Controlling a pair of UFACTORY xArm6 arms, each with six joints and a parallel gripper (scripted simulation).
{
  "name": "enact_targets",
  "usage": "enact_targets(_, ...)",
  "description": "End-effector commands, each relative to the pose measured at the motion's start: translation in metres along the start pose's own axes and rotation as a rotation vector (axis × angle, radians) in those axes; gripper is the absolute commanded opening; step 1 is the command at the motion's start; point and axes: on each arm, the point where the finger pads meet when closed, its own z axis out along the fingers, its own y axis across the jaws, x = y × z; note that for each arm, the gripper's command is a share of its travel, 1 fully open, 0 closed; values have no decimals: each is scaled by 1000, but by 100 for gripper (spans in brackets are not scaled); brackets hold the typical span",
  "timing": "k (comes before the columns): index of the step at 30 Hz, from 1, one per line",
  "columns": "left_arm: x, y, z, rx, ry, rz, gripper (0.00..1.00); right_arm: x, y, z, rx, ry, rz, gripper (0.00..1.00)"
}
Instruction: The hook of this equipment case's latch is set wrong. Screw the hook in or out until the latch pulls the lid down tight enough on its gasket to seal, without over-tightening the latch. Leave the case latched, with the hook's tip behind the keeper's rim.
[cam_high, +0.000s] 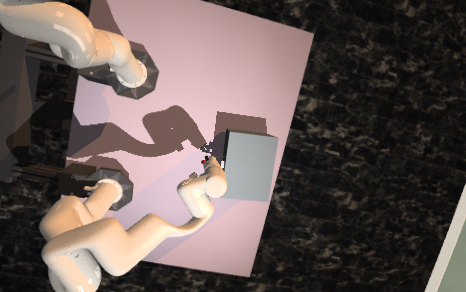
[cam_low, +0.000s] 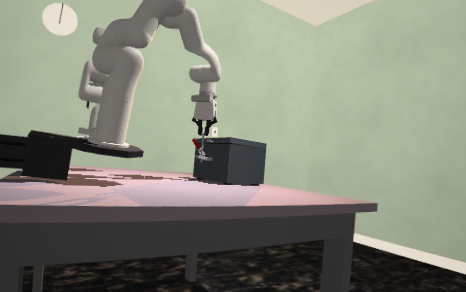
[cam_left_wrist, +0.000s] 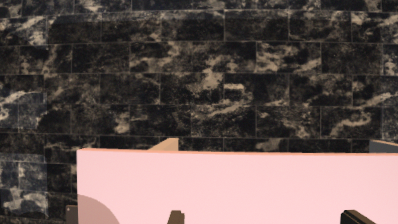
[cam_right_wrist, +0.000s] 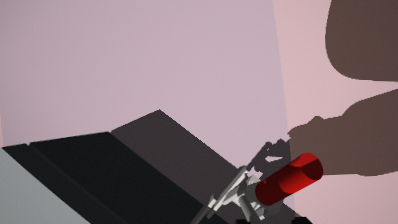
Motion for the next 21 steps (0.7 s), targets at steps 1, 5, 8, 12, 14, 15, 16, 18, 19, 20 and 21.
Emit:
enact_targets(1, 1, 0, -2, 0, 4, 0, 100, -1, -1, -2, 5, -4, 52, 24)
enact_targets(5, 1, 0, -2, 0, 4, 0, 100, -1, -1, -2, 5, -5, 141, 24)
enact_targets(8, 1, 0, -2, 0, 4, 0, 100, -1, -1, -2, 5, -5, 203, 24)
enact_targets(12, 1, 0, -2, 0, 4, 0, 100, -1, -1, -2, 5, -5, 279, 24)
enact_targets(14, 1, 0, -2, 0, 4, 0, 100, -1, -1, -2, 5, -5, 314, 24)
enact_targets(15, 1, 0, -2, 0, 4, 0, 100, -1, -1, -2, 5, -5, 331, 24)
enact_targets(16, 1, 0, -2, 0, 4, 0, 100, -1, -1, -2, 5, -5, 347, 24)
enact_targets(18, 1, 0, -2, 0, 4, 0, 100, -1, -1, -2, 5, -5, 347, 24)
enact_targets(19, 1, 0, -2, 0, 4, 0, 100, -1, -1, -2, 5, -5, 363, 24)
enact_targets(20, 1, 0, -2, 0, 4, 0, 100, -1, -1, -2, 5, -5, 379, 24)
enact_targets(21, 1, 0, -2, 0, 4, 0, 100, -1, -1, -2, 5, -5, 393, 24)
